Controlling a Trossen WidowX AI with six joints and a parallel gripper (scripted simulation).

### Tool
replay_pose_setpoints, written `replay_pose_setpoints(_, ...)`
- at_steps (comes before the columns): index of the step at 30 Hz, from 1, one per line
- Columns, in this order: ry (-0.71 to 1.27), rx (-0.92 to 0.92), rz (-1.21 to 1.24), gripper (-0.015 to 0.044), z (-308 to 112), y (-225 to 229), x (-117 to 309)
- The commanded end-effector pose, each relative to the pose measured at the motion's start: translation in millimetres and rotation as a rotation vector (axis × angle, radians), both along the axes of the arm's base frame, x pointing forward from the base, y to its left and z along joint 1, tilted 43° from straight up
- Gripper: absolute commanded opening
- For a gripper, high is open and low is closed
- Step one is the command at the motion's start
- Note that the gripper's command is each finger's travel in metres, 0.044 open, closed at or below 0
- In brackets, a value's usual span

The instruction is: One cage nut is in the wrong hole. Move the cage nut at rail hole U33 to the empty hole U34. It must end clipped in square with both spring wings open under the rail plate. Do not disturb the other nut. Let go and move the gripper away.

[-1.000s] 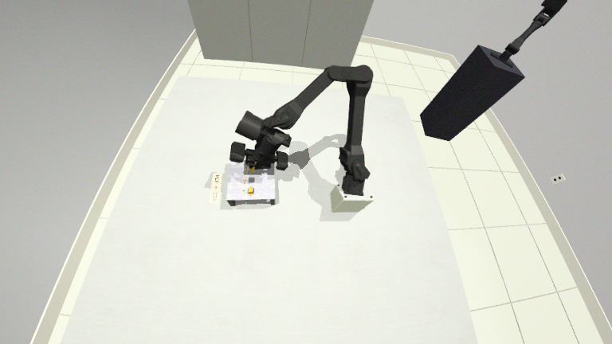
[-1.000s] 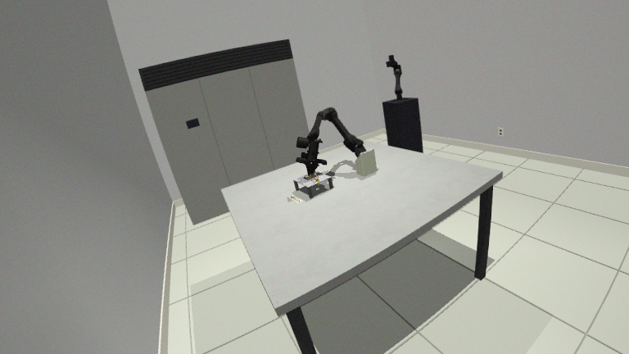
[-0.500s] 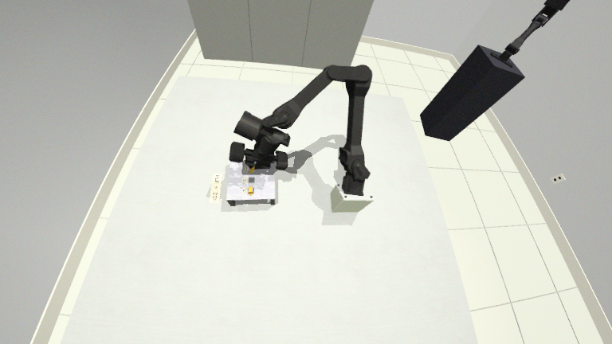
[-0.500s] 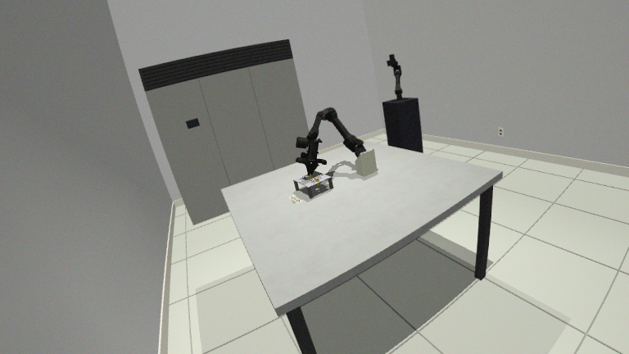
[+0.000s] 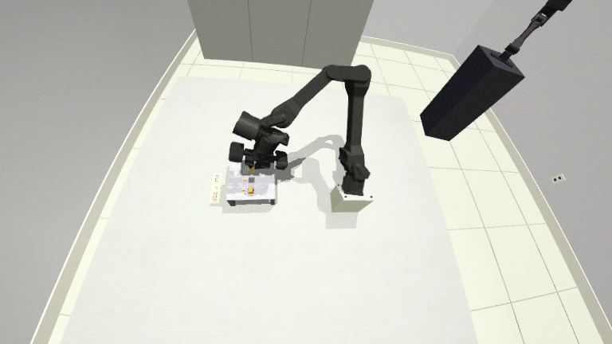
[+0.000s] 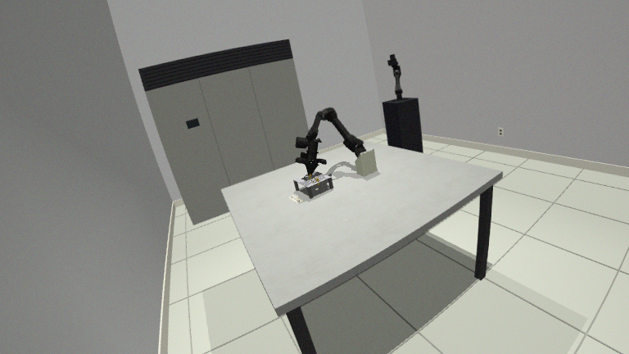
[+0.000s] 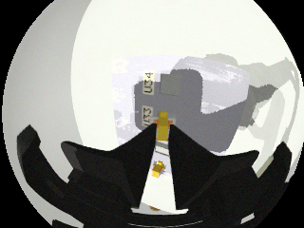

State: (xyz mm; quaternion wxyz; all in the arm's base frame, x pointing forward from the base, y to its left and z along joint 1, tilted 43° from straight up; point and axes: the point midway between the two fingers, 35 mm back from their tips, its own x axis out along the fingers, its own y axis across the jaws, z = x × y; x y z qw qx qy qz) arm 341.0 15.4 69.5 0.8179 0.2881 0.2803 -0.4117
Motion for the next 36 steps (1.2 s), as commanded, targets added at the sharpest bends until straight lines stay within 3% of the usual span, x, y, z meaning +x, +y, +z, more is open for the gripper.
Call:
replay_pose_setpoints(1,0.001,-0.002,-0.005,0.0033,0.5,0.0,0.3)
replay_pose_setpoints(36,0.024,-0.008,-0.028,0.0033,1.9,1.6,1.2)
